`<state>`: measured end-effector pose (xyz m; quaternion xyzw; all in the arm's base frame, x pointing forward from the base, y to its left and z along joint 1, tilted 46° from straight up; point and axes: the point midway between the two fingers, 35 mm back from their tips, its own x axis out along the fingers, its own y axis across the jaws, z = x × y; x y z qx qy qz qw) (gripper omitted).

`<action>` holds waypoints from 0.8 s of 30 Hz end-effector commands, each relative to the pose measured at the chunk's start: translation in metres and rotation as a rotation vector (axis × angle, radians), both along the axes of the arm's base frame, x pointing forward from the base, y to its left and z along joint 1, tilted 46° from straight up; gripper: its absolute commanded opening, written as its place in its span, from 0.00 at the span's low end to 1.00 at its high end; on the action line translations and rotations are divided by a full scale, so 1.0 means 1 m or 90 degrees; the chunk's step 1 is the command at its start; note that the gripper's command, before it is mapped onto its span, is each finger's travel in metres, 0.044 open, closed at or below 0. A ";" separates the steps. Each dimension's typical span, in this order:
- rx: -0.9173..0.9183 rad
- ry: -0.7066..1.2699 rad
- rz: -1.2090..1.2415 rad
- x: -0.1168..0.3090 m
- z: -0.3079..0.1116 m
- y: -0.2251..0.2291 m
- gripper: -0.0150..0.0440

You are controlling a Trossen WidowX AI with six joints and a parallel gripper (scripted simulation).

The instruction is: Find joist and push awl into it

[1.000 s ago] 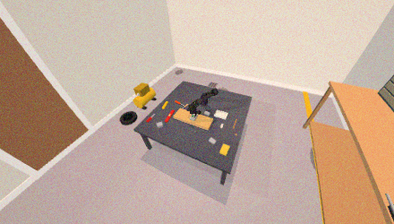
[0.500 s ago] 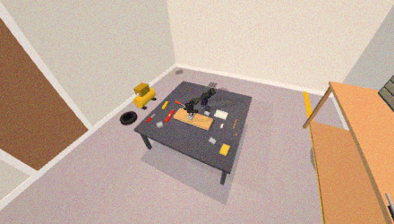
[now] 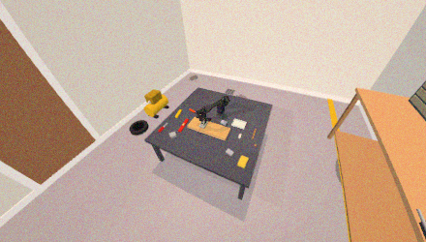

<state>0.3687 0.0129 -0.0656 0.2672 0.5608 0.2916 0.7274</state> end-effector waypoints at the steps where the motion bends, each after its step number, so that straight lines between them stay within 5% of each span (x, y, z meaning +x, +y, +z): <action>1: -0.004 0.002 -0.002 0.001 -0.009 -0.009 0.25; 24: -0.006 0.001 -0.002 0.008 -0.053 -0.054 0.25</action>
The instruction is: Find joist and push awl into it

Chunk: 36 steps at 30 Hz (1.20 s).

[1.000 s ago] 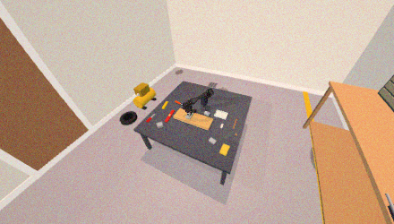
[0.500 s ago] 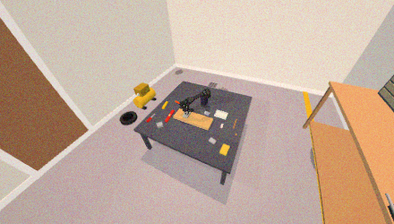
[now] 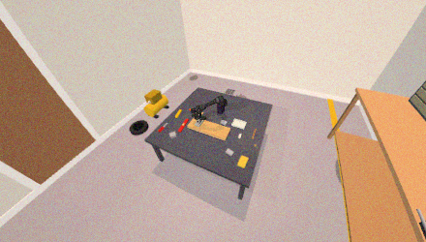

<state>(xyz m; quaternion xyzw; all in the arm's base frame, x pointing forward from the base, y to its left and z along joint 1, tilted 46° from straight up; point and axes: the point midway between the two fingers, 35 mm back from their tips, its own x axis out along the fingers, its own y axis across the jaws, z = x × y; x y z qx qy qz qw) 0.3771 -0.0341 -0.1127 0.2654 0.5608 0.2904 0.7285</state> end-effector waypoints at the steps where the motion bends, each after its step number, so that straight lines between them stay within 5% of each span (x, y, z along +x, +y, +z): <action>1: -0.003 0.002 -0.002 0.000 -0.008 -0.009 0.25; 19: -0.005 0.001 -0.002 0.006 -0.042 -0.043 0.25; 36: -0.006 0.000 -0.002 0.011 -0.025 -0.059 0.25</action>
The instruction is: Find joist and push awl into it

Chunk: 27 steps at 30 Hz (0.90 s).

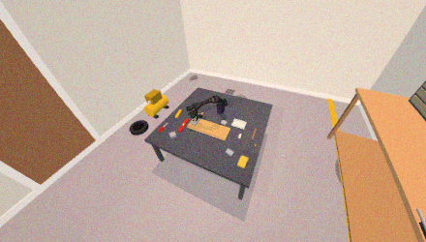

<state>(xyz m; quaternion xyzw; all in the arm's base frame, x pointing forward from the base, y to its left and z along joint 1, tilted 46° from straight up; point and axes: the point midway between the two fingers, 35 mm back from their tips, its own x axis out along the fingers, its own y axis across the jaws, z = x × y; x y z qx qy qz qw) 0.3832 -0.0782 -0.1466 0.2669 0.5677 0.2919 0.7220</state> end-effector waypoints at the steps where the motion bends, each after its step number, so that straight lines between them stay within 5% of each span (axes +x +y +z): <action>1: -0.008 -0.011 -0.007 0.006 0.012 -0.019 0.25; 14: -0.010 -0.010 -0.007 0.007 0.061 -0.071 0.25; 27: -0.029 -0.054 0.045 0.022 0.101 -0.039 0.25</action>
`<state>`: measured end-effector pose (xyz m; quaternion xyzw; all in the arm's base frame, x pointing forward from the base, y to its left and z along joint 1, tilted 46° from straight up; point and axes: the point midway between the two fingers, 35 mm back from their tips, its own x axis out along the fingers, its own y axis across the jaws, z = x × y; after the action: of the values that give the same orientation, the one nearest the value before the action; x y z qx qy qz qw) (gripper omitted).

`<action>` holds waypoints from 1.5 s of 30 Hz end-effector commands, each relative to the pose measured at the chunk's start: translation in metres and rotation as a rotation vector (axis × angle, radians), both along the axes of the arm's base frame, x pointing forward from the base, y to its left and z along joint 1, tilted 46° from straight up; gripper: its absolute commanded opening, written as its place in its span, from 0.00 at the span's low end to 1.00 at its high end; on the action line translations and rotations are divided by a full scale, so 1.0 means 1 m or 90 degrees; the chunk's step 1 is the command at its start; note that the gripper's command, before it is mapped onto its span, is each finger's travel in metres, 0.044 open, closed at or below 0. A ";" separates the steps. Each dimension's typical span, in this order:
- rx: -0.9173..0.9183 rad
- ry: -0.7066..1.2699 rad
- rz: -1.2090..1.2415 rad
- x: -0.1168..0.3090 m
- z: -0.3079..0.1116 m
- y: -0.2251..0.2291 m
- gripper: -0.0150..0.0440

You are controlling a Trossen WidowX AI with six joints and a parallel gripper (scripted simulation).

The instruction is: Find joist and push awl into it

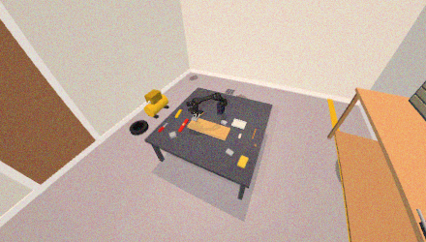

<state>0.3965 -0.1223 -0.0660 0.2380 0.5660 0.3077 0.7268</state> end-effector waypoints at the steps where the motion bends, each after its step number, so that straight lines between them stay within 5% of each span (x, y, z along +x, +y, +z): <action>1: -0.014 -0.039 0.020 0.010 0.026 0.010 0.25; 23: -0.045 -0.182 0.179 0.013 0.136 0.123 0.25; 45: -0.039 -0.335 0.339 -0.044 0.227 0.231 0.25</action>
<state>0.3595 0.1017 0.1484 -0.0146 0.4278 0.5111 0.7454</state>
